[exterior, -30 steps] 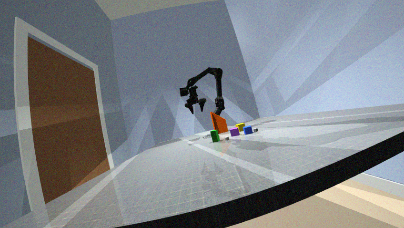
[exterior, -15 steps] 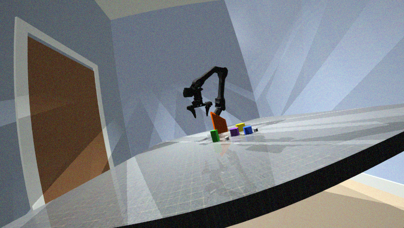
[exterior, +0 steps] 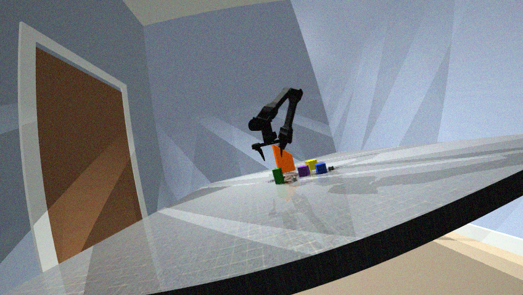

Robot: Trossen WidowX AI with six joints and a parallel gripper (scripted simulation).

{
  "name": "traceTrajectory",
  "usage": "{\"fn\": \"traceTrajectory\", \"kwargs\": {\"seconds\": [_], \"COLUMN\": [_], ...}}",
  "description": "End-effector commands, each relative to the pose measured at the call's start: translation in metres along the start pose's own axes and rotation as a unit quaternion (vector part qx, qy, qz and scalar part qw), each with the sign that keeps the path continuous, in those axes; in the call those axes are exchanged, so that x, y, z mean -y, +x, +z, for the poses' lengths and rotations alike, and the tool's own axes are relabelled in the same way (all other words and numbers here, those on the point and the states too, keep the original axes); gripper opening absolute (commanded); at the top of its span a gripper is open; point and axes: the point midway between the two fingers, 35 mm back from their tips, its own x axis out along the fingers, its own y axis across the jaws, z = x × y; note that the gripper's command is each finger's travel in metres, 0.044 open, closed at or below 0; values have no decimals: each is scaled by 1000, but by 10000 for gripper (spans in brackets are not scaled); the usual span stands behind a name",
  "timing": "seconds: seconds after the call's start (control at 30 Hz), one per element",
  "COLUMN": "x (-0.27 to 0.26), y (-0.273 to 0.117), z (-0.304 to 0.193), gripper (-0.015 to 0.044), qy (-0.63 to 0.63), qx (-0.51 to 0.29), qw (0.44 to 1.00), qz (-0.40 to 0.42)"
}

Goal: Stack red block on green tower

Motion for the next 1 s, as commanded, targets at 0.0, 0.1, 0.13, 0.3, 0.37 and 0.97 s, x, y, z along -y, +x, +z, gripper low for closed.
{"fn": "traceTrajectory", "kwargs": {"seconds": [0.0, 0.1, 0.13, 0.3, 0.37, 0.97], "x": [-12, -11, -11, -10, -11, -14], "y": [9, 9, 7, 19, 32, 68], "z": [2, 1, -1, -1, 0, -1], "gripper": [440, 440, 440, 440, 440, 440], "qy": [-13, -13, -13, -13, -13, -13], "qx": [-1, -1, -1, -1, -1, -1], "qw": [1000, 1000, 1000, 1000, 1000, 1000], "qz": [10, 10, 10, 10, 10, 11]}}
